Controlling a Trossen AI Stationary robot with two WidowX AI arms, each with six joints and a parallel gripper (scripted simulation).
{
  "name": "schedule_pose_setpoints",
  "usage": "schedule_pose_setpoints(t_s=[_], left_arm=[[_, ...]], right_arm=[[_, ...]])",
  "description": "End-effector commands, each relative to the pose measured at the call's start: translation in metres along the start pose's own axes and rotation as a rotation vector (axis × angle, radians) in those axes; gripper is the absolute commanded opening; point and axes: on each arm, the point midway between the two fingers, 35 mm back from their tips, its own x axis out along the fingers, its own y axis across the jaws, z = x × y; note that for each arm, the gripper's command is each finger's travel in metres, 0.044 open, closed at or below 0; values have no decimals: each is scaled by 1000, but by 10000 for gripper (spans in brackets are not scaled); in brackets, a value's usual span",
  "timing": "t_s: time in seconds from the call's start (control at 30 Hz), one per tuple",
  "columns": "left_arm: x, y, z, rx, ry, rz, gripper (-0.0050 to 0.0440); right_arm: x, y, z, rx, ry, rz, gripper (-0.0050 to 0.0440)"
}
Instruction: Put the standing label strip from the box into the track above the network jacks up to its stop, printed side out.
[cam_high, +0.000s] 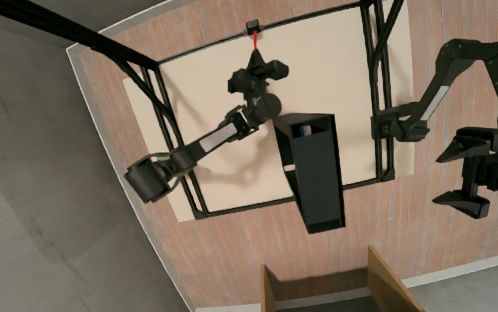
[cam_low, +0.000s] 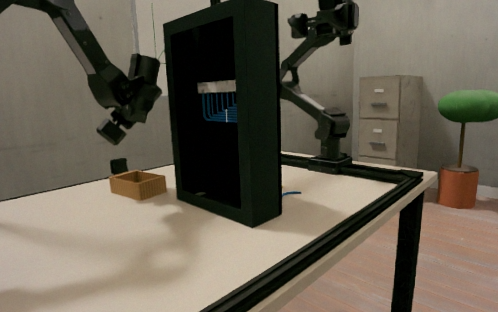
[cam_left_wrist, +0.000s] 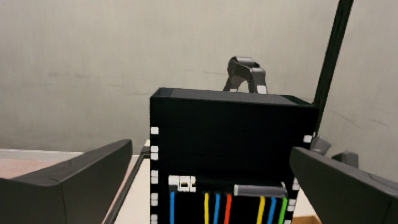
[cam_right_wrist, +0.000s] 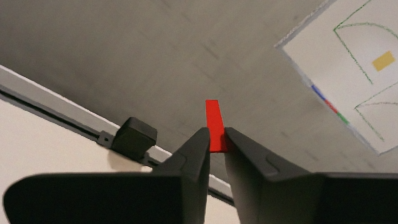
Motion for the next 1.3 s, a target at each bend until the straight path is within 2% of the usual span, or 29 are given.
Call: schedule_pose_setpoints(t_s=[0.0,1.27], left_arm=[[0,-1,3,9,-2,0,440],[0,-1,3,9,-2,0,440]], right_arm=[[-3,-4,3,-43,-15,-10,-50],[-22,0,15,-321,-123,-40,-50]])
